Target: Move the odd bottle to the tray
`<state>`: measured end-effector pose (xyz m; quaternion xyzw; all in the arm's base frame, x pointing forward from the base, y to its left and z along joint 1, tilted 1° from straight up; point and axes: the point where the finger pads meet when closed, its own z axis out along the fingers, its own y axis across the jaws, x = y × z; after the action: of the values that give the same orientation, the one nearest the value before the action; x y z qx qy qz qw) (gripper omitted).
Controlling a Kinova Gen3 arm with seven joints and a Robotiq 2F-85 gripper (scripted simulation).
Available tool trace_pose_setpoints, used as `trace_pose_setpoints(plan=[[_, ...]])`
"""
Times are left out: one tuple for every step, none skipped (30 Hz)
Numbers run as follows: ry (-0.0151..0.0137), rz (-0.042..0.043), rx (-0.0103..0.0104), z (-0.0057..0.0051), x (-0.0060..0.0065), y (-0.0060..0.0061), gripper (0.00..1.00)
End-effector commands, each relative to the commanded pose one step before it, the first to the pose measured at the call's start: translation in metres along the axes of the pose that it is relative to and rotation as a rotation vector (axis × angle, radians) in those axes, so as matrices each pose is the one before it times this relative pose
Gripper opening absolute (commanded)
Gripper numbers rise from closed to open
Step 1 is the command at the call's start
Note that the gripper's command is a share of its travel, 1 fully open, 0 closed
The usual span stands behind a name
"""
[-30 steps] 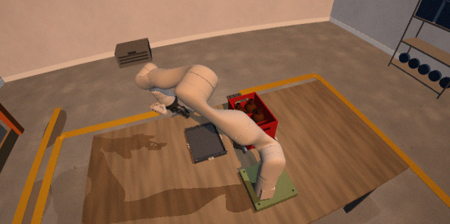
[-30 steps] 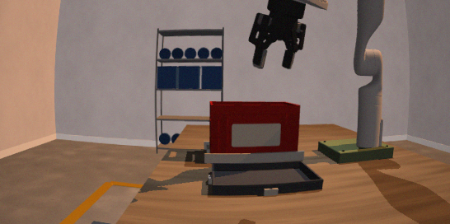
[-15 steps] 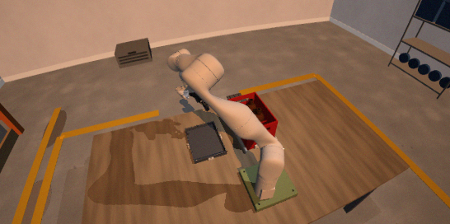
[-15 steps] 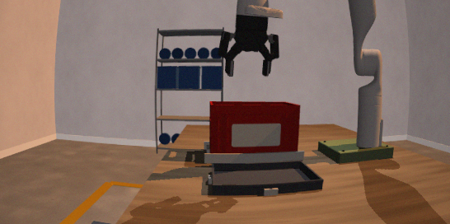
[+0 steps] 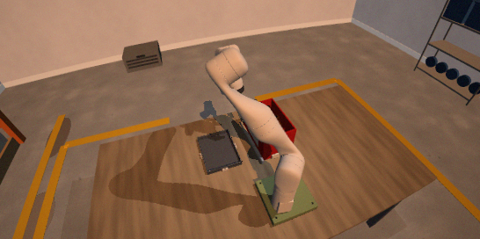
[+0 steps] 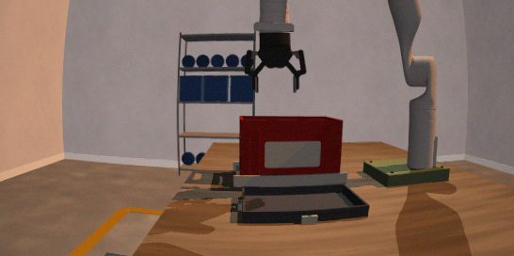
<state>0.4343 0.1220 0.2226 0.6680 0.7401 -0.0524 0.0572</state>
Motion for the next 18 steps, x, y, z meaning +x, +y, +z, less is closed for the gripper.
trace_pose_setpoints(plan=[[0.02033,0.11102,0.01709,0.00749,-0.04062,0.00123,1.00],[0.00833,0.03115,0.00271,0.00175,-0.00893,0.00027,1.00],[0.00833,0.03133,0.00248,0.00166,-0.00893,0.00039,1.00],[0.00834,0.03152,0.00226,0.00156,-0.00893,0.00051,1.00],[0.00000,0.00000,0.00000,0.00000,0.00000,0.00000,1.00],[0.00000,0.00000,0.00000,0.00000,0.00000,0.00000,1.00],[0.01309,0.04981,0.00308,0.00230,-0.01402,0.00093,1.00],[0.01230,0.04714,0.00237,0.00195,-0.01315,0.00118,1.00],[0.00825,0.03177,0.00130,0.00117,-0.00879,0.00102,1.00],[0.00758,0.02934,0.00099,0.00099,-0.00807,0.00106,1.00],[0.00845,0.03284,0.00087,0.00102,-0.00898,0.00129,1.00],[0.00855,0.03337,0.00063,0.00094,-0.00906,0.00144,1.00],[0.00847,0.03321,0.00037,0.00083,-0.00896,0.00157,1.00],[0.00806,0.03173,0.00012,0.00070,-0.00850,0.00162,1.00],[0.00721,0.02848,-0.00009,0.00055,-0.00758,0.00157,1.00],[0.00637,0.02525,-0.00023,0.00042,-0.00668,0.00148,1.00],[0.00555,0.02205,-0.00032,0.00032,-0.00580,0.00136,1.00],[0.00475,0.01892,-0.00036,0.00024,-0.00495,0.00122,1.00]])
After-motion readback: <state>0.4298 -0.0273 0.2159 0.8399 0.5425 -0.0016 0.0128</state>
